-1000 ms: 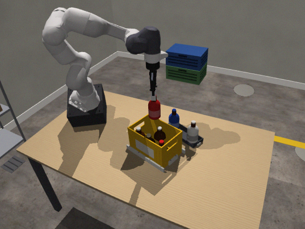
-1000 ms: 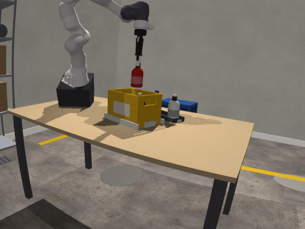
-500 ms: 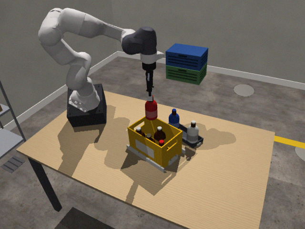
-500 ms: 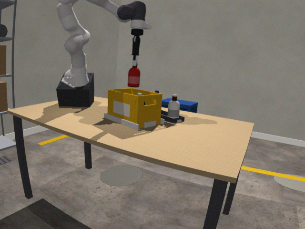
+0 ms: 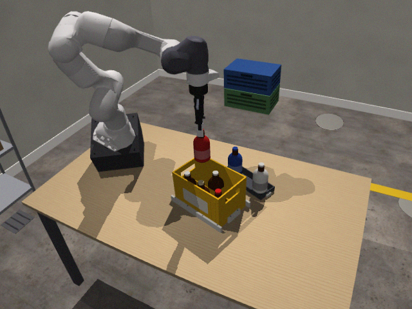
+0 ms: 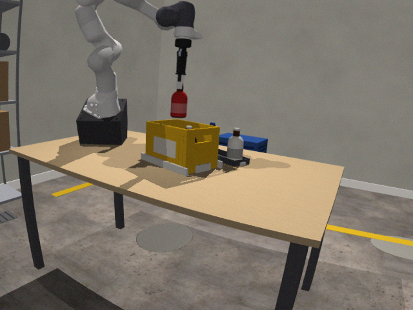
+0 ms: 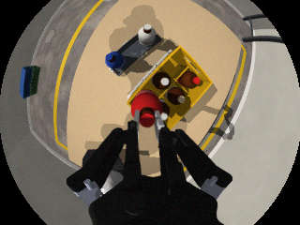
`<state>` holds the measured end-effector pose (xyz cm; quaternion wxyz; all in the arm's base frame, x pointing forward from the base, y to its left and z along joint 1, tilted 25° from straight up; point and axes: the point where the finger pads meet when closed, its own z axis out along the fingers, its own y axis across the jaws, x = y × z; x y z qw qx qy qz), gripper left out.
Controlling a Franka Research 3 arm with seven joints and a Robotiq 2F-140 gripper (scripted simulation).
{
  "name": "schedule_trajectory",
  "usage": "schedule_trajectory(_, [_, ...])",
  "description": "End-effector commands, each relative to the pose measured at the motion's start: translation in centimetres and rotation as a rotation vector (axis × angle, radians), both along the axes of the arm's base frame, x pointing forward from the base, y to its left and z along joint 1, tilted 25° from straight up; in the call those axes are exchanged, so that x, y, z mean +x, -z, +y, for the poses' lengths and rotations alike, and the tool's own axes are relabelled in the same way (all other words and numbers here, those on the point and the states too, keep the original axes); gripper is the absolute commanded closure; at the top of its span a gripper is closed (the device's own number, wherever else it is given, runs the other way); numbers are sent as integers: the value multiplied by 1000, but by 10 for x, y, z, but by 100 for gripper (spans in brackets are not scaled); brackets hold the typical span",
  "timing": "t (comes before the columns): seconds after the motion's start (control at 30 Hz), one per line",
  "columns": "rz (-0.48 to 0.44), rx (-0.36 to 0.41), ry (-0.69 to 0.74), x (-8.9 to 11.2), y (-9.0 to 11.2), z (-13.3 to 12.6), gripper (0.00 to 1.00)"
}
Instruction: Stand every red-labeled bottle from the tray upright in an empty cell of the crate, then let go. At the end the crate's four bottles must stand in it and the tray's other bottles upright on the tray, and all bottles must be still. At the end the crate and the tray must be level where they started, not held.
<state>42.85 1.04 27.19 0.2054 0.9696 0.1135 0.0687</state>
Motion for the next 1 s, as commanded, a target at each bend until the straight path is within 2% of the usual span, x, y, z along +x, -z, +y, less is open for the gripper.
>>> schedule_trajectory(0.0, [-5,4,-10,0,-4,2,100])
schedule_trajectory(0.97, [-5,4,-10,-4,-4,0,100])
